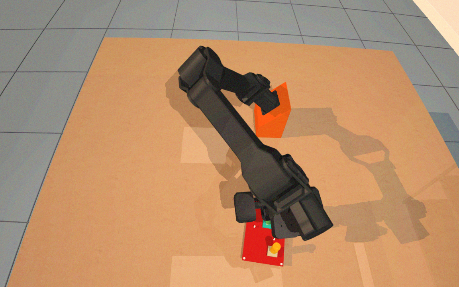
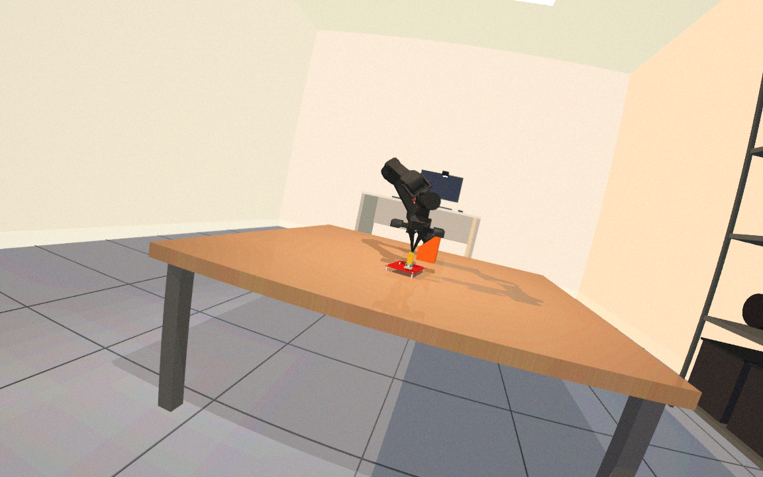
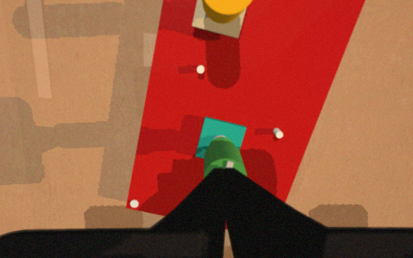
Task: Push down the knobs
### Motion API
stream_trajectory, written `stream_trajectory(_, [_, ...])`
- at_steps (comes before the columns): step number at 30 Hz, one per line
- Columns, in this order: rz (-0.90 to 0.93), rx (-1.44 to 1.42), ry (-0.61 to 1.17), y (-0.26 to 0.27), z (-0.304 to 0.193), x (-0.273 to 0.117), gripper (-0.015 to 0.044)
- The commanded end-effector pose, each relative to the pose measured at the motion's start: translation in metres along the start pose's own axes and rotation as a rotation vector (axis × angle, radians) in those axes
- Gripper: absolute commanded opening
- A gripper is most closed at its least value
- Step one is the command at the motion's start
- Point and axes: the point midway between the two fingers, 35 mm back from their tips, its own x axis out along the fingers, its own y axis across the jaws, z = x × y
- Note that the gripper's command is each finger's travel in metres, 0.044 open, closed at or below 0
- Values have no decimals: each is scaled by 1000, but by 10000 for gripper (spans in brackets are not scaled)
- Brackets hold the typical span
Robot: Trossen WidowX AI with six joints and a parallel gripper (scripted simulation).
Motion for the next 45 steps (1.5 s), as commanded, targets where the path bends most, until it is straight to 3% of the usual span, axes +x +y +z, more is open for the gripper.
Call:
stream_trajectory(1, [-4,-3,1,-1,0,2,0])
stream_trajectory(45, [-4,-2,1,-1,0,8,0])
